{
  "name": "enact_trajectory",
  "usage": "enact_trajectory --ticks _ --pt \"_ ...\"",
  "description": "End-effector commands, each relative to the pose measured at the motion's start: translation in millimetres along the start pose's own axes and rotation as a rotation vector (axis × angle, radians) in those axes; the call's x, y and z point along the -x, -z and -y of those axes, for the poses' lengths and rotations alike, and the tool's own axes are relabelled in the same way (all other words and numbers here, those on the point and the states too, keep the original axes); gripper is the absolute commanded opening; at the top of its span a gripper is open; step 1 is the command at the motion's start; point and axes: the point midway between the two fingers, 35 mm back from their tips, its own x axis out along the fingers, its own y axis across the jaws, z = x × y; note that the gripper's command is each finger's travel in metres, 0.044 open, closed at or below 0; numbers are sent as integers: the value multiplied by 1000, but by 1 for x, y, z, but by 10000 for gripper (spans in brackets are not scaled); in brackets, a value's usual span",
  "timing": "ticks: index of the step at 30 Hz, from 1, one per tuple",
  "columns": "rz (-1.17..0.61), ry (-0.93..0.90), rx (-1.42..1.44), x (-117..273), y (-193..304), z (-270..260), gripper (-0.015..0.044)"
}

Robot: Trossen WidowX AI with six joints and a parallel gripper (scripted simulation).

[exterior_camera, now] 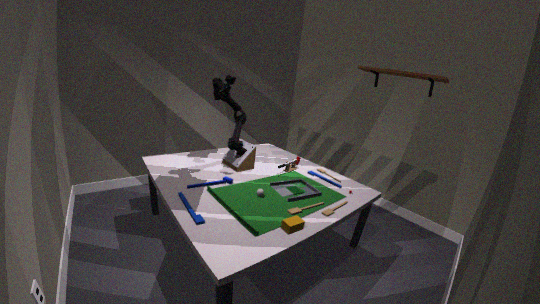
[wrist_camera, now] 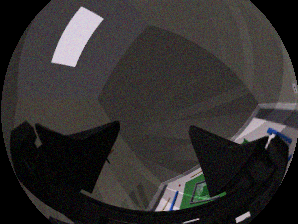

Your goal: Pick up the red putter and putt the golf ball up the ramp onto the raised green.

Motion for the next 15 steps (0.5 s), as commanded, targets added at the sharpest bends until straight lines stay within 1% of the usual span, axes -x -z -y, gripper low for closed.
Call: enact_trajectory --ticks 1,2,4,8,10,12,15 --pt "5 4 -6 0 -1 2 426" --pt "19 17 -23 0 -4 8 440" --pt "56 55 -76 -1 -16 30 440" --pt "50 81 -128 -8 -38 77 440" --pt "38 97 -151 -14 -45 102 440" --pt "-16 94 -160 -18 -35 118 440" --pt "-62 122 -193 -34 -35 160 440"
